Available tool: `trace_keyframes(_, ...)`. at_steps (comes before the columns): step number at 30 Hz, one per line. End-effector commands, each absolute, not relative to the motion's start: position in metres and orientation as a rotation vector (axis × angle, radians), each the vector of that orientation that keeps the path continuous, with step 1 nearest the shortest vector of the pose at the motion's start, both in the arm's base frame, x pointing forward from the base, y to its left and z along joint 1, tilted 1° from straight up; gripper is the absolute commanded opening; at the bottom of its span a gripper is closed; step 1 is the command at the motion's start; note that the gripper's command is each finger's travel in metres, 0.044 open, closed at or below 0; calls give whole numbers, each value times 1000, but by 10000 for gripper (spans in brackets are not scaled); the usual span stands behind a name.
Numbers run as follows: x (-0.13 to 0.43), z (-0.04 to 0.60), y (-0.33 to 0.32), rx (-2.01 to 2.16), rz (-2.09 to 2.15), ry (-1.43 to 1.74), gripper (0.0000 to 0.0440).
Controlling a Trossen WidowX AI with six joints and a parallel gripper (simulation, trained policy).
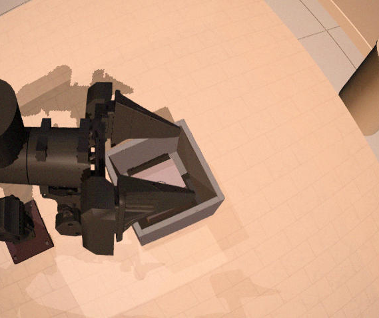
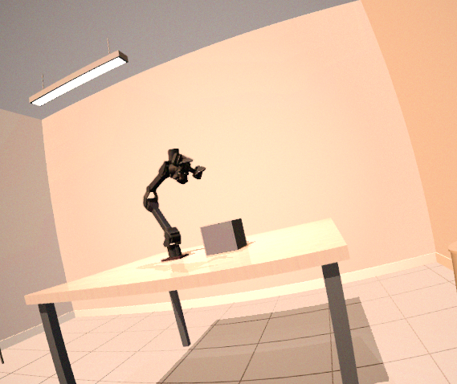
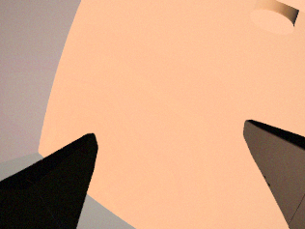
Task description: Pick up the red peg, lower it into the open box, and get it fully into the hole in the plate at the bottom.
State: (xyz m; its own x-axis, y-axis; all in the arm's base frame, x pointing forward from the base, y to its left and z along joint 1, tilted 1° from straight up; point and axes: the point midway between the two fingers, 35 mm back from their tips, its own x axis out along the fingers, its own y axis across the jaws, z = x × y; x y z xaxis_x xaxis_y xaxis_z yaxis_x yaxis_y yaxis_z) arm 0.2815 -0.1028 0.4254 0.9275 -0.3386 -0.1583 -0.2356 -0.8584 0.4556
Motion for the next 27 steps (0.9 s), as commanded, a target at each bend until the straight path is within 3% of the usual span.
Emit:
trace_keyframes(1,291,414,-86,2653,-364,-299,419)
trace_keyframes(27,298,345,33,2442,-515,459,400)
